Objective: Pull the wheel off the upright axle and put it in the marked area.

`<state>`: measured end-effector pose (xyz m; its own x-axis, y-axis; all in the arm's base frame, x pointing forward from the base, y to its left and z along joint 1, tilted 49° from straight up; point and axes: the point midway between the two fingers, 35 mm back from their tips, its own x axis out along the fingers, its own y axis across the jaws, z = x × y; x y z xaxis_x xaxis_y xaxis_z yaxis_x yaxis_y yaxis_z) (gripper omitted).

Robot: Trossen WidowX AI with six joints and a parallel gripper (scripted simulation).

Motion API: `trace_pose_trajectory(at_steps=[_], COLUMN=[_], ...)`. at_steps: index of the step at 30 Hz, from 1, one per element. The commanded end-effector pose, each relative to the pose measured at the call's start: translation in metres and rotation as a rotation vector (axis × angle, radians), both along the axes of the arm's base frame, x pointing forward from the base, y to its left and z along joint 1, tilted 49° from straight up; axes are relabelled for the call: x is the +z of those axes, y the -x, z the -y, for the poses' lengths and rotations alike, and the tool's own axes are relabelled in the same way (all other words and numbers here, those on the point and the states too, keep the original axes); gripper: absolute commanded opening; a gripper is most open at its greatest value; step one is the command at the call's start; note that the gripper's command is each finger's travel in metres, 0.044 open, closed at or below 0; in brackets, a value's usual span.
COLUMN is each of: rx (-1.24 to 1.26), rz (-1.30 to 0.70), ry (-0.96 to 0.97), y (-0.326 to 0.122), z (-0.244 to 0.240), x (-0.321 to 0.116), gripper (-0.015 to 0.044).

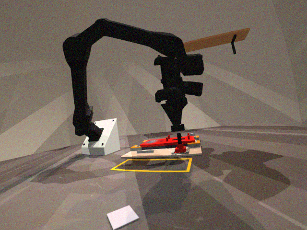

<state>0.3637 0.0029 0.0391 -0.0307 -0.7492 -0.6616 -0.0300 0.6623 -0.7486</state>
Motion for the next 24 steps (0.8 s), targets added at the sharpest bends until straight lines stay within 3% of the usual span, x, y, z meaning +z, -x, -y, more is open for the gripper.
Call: trace_pose_trajectory(at_steps=[1, 8, 24], rx=[0.001, 0.001, 0.003], rz=[0.006, 0.006, 0.002], ry=[-0.004, -0.004, -0.002], y=[-0.001, -0.001, 0.018], z=[-0.008, -0.022, 0.006], x=[0.006, 0.02, 0.049], gripper=[0.0, 0.0, 0.0])
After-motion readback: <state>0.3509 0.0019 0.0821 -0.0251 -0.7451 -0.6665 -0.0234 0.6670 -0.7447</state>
